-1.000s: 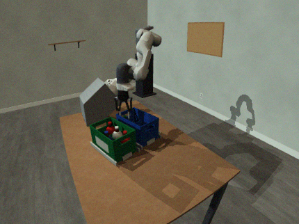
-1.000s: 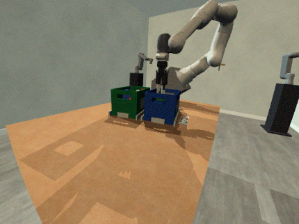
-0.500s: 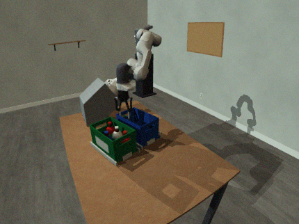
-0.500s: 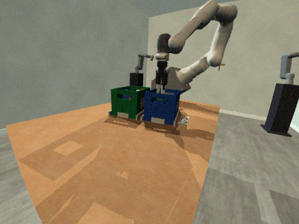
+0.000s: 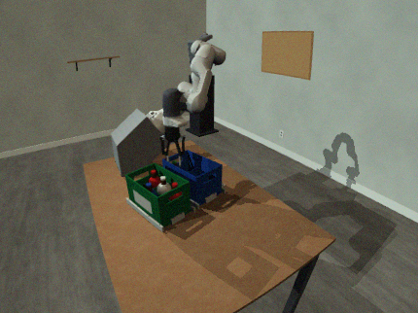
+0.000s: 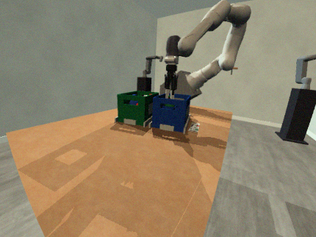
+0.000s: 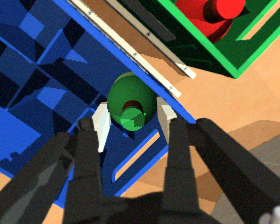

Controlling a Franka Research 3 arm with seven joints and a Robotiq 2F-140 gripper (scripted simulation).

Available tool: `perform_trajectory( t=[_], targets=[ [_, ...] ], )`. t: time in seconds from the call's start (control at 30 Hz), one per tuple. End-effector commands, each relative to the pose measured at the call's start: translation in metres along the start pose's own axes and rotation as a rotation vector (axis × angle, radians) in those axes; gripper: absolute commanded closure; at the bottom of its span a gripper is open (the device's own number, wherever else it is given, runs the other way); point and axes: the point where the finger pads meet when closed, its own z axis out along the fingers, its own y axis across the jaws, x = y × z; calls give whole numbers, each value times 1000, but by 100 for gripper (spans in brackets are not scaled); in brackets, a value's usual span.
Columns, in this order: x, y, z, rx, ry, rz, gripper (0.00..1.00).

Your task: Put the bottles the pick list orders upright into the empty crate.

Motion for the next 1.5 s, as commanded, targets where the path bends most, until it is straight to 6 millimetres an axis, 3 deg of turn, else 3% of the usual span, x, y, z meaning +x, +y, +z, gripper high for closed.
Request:
perform_trajectory(
  t=[0.0, 0.83, 1.47],
  targets=[
    [1, 0, 0, 0, 3, -3, 62],
    [1, 0, 0, 0, 3, -3, 62],
    [1, 0, -45, 0, 3, -3, 62]
  ],
)
